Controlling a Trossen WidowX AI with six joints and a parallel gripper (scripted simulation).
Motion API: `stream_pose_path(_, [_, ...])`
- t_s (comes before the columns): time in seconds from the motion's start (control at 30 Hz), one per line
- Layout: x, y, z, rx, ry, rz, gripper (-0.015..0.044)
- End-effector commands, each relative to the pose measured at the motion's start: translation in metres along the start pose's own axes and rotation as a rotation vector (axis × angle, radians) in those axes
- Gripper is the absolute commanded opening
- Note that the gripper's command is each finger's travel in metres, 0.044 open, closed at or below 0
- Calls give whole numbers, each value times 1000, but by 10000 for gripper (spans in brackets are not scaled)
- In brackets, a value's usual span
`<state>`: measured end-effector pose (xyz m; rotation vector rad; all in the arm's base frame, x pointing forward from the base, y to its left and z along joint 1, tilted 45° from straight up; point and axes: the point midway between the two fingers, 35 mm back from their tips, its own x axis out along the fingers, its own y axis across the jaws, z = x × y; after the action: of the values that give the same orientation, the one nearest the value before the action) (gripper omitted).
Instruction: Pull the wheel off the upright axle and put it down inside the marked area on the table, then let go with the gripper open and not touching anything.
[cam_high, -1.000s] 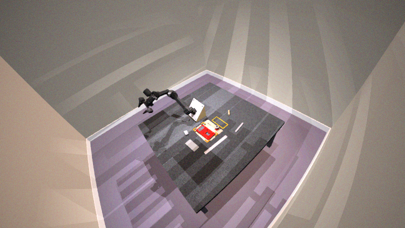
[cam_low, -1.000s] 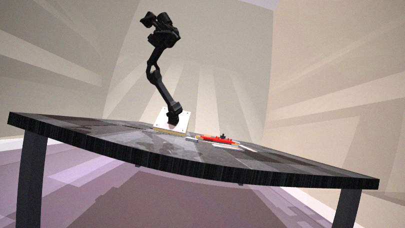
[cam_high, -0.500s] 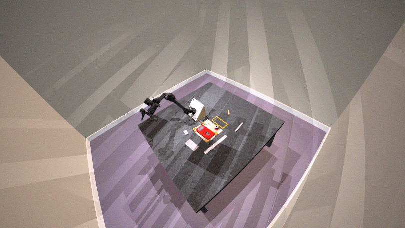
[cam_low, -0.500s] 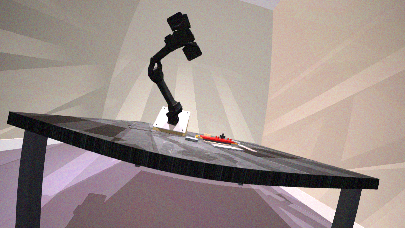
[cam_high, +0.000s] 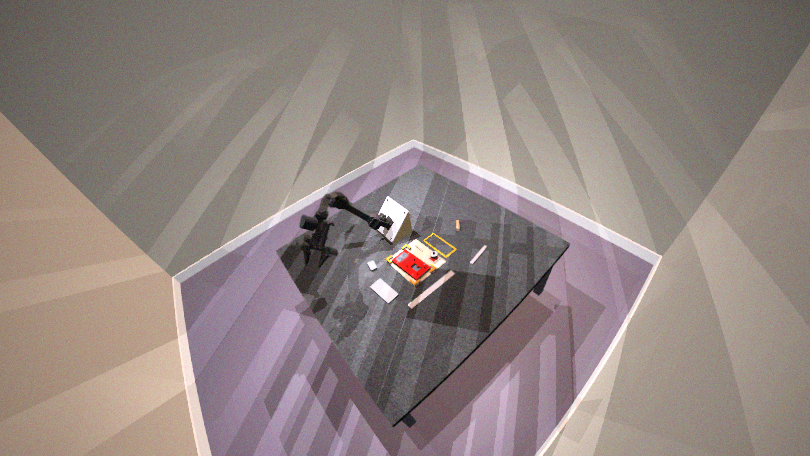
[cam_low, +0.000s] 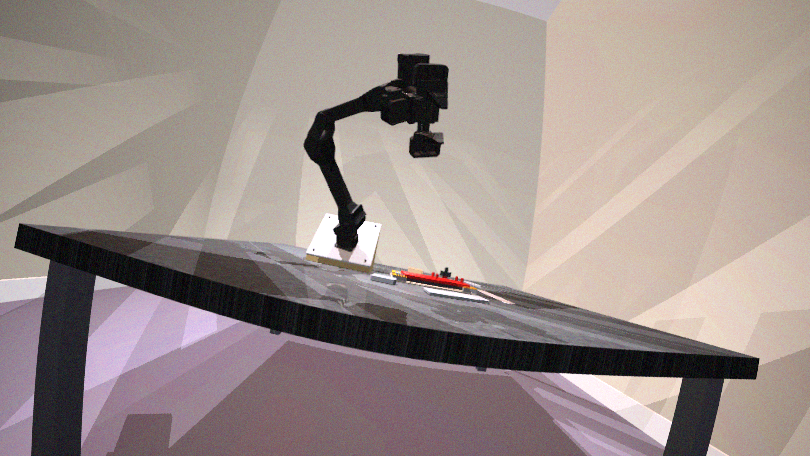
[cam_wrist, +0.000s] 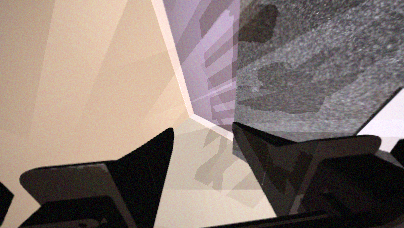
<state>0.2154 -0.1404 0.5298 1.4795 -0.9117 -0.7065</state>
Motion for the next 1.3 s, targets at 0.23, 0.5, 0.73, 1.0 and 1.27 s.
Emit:
stream_pose_path(0.23, [14,-91,-101,-482,231,-183,300])
stream_pose_path(0.5, [-7,-192,-176,-936,449,-336,300])
stream_pose_path(0.73, [-47,-281,-218,-1345,656,-430,300])
stream_pose_path(1.0, [-107,-375,-234,-1818,898,-499,300])
stream_pose_path(1.27, [-181,-469,-217,-2390,1145,-541,300])
